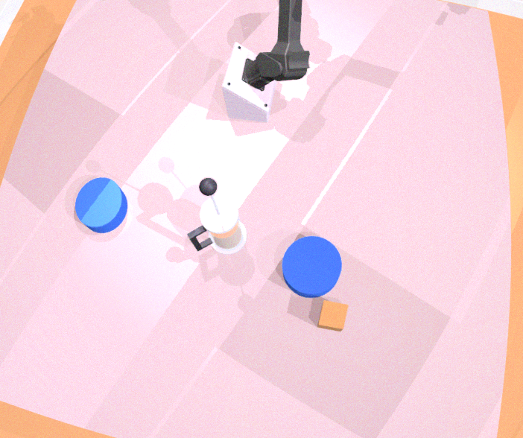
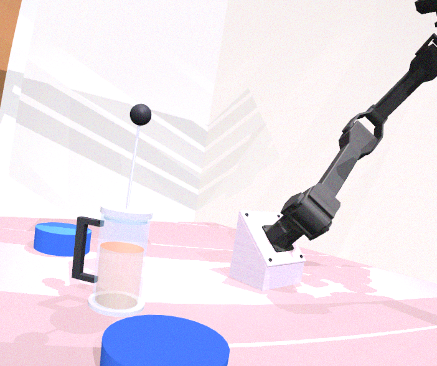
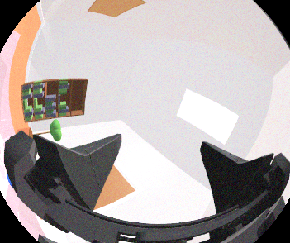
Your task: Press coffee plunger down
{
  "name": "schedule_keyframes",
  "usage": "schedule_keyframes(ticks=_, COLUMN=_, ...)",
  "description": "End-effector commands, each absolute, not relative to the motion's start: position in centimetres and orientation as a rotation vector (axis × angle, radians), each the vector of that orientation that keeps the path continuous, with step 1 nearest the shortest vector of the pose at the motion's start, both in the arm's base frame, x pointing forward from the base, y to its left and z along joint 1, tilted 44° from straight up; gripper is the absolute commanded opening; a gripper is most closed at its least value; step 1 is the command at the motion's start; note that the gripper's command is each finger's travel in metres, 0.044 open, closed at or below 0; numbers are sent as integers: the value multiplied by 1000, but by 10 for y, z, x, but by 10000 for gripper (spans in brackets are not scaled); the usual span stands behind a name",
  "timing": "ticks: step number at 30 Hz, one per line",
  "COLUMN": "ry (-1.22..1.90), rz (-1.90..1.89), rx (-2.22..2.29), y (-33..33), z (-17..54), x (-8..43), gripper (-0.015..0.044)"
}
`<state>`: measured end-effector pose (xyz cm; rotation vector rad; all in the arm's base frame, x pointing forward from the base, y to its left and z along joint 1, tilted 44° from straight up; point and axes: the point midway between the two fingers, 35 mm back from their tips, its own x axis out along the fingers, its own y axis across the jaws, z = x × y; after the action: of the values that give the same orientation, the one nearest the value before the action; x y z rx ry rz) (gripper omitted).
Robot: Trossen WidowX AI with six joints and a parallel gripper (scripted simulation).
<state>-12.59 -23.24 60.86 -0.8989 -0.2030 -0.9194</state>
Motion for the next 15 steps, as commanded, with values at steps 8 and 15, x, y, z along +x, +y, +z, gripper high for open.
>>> schedule_keyframes(ticks=8, ry=-209, rz=-905, rx=-964, y=-203, z=621, x=-103, gripper=440)
schedule_keyframes(ticks=15, ry=-249, rz=-851, rx=-1055, y=-150, z=640, x=-58, gripper=440)
